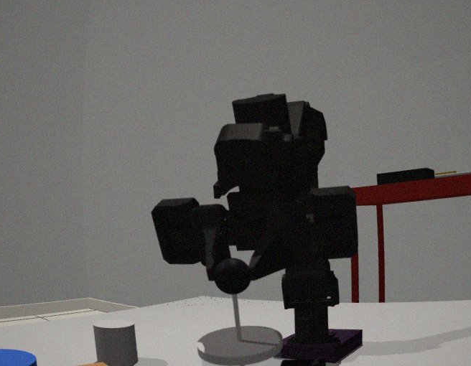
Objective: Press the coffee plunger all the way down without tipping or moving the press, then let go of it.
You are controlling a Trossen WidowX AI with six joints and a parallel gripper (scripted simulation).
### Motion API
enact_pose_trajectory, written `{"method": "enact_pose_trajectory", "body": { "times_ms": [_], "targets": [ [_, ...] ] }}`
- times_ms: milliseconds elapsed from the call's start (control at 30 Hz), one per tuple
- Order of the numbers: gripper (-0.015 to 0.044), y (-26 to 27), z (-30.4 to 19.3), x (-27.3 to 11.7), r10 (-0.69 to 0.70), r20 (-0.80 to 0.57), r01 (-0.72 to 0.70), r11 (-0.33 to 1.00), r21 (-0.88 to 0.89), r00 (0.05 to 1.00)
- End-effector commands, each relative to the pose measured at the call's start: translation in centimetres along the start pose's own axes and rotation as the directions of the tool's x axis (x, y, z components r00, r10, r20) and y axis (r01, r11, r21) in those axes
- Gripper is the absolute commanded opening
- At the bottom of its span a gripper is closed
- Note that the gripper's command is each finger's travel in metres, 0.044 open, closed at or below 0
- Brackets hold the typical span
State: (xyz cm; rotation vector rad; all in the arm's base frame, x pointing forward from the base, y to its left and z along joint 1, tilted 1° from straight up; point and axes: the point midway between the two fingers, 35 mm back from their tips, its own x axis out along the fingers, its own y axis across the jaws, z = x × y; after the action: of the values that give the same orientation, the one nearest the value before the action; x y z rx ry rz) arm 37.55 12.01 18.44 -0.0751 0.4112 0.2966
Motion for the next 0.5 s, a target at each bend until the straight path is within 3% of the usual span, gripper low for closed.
{"method": "enact_pose_trajectory", "body": {
  "times_ms": [0,467],
  "targets": [
    [0.0112,0.01,-2.76,0.96,0.002,-0.083,-0.002,1.000,-0.002,0.997],
    [0.0112,0.00,-2.38,1.21,0.002,-0.083,-0.002,1.000,-0.002,0.997]
  ]
}}
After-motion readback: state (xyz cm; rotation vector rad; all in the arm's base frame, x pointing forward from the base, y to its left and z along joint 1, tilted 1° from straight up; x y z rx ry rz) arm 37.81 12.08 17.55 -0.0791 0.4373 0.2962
